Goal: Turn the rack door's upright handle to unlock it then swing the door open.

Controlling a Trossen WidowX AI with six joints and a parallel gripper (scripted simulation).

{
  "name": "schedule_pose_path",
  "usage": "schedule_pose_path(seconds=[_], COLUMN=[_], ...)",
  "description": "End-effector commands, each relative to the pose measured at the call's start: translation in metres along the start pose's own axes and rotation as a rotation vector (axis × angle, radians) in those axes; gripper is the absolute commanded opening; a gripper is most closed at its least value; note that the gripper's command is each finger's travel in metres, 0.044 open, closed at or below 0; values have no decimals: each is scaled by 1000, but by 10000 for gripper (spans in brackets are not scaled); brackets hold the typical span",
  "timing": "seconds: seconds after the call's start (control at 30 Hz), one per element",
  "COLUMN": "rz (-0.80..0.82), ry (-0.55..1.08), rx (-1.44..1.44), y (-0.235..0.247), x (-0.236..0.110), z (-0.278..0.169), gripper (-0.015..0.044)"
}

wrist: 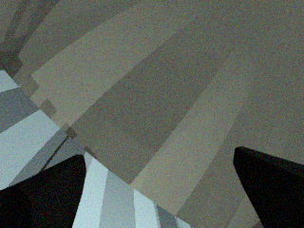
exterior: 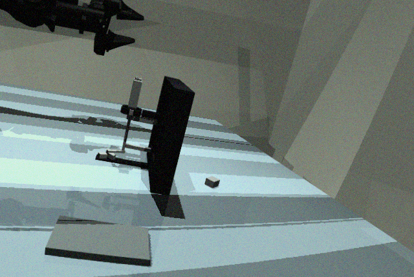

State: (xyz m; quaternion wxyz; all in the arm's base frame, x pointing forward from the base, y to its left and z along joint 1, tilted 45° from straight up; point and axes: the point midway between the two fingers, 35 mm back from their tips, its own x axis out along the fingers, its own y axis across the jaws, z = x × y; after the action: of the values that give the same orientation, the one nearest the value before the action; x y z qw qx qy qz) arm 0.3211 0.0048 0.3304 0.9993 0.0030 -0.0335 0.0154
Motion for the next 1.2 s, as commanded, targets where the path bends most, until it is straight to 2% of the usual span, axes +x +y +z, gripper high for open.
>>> schedule_pose_path(seconds=[0.0, 0.1, 0.63, 1.17], rz=[0, -3, 19, 137], ry=[2, 36, 462, 862], rx=[-1, -9, -73, 16], y=[0, -3, -44, -71], x=[0, 5, 39, 40], z=[0, -6, -70, -129], gripper=[374, 297, 297, 297])
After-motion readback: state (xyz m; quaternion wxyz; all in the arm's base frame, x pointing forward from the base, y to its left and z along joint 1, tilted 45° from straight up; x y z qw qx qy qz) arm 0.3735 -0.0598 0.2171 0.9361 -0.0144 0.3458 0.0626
